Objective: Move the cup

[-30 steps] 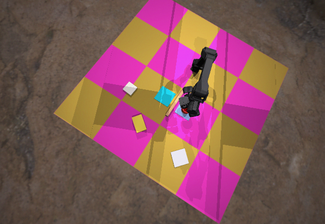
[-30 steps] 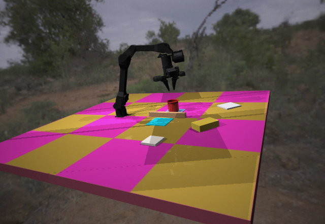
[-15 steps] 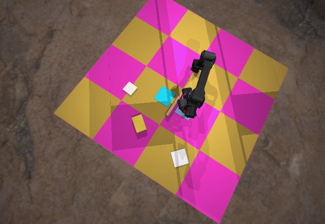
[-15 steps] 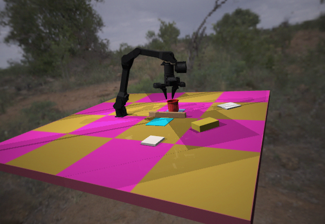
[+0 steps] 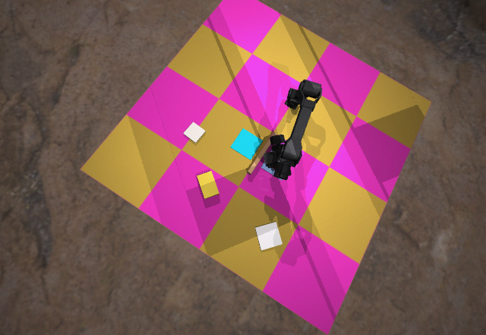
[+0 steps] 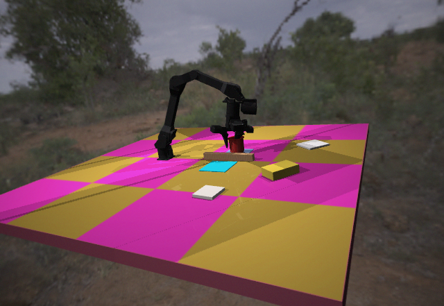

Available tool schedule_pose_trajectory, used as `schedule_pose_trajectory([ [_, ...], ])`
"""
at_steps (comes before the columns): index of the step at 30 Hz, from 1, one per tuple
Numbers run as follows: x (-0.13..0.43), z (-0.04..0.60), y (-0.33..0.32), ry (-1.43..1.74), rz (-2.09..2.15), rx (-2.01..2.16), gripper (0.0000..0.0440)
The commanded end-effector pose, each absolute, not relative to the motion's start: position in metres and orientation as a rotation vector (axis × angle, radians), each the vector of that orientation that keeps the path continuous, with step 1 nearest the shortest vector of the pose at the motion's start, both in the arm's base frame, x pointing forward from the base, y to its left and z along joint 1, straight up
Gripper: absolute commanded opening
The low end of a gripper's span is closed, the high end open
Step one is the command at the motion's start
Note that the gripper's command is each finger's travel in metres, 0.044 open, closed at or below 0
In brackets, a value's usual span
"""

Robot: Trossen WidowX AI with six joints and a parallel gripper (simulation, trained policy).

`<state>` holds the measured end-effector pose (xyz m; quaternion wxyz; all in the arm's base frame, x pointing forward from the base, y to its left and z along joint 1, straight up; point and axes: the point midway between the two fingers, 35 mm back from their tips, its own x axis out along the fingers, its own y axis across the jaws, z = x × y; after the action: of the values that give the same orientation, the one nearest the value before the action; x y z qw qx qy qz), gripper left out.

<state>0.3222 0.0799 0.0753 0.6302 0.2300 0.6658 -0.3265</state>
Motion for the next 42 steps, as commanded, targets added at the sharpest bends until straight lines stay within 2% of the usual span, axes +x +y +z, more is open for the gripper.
schedule_pose_trajectory([
  [1,0.321,0.063,0.08,1.535,-0.731,0.501,0.0124],
  [6,0.321,0.056,0.078,1.537,-0.707,0.475,0.0011],
  [8,0.321,0.057,0.077,1.533,-0.704,0.474,0.0],
  [42,0.336,0.141,0.052,1.375,-0.79,0.731,0.0],
])
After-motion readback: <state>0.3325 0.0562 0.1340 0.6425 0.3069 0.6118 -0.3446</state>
